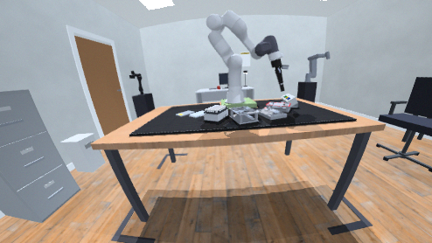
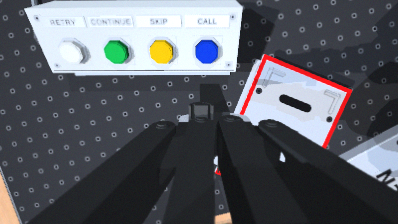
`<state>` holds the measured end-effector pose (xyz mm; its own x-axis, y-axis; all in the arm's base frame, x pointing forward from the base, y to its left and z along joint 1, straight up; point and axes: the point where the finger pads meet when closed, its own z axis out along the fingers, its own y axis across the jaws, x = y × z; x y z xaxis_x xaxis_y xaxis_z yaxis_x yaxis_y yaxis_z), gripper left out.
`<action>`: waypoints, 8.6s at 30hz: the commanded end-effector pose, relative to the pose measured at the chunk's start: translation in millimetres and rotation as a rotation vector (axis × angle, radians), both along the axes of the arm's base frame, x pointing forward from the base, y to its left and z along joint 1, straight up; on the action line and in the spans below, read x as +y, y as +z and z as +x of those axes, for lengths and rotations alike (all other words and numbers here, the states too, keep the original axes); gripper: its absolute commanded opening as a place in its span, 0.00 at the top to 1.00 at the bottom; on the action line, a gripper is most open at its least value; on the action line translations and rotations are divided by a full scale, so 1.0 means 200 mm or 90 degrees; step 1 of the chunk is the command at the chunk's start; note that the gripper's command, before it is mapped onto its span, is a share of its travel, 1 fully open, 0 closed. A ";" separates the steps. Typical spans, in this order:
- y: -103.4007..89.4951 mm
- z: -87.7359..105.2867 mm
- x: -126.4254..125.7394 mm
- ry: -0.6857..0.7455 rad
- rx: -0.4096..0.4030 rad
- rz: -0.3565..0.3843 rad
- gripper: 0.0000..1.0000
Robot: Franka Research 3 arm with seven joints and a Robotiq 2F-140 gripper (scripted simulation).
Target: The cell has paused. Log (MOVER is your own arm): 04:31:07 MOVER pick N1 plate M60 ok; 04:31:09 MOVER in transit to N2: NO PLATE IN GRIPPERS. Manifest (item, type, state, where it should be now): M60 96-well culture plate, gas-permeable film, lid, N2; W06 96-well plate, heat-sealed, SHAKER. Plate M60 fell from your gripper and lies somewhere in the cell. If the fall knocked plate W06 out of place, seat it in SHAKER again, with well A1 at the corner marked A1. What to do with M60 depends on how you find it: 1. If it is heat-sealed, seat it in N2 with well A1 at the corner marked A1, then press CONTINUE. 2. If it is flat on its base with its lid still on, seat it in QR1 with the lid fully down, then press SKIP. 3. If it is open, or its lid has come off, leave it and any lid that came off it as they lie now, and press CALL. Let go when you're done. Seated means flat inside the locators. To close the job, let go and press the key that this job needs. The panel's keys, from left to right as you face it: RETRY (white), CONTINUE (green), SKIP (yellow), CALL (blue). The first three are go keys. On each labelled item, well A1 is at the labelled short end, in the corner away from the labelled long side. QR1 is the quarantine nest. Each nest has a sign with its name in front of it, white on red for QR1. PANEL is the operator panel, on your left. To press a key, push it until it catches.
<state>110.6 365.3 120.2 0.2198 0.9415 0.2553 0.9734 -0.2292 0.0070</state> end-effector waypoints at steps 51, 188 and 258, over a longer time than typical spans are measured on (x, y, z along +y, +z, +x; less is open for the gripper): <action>-0.23 0.03 0.13 -0.003 0.000 0.002 0.90; -0.23 0.04 0.14 -0.003 0.000 0.002 0.90; -0.24 0.04 0.13 -0.003 0.000 0.002 0.90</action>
<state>117.7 391.6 72.7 0.2260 0.9400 0.2555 0.9719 -0.2353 0.0057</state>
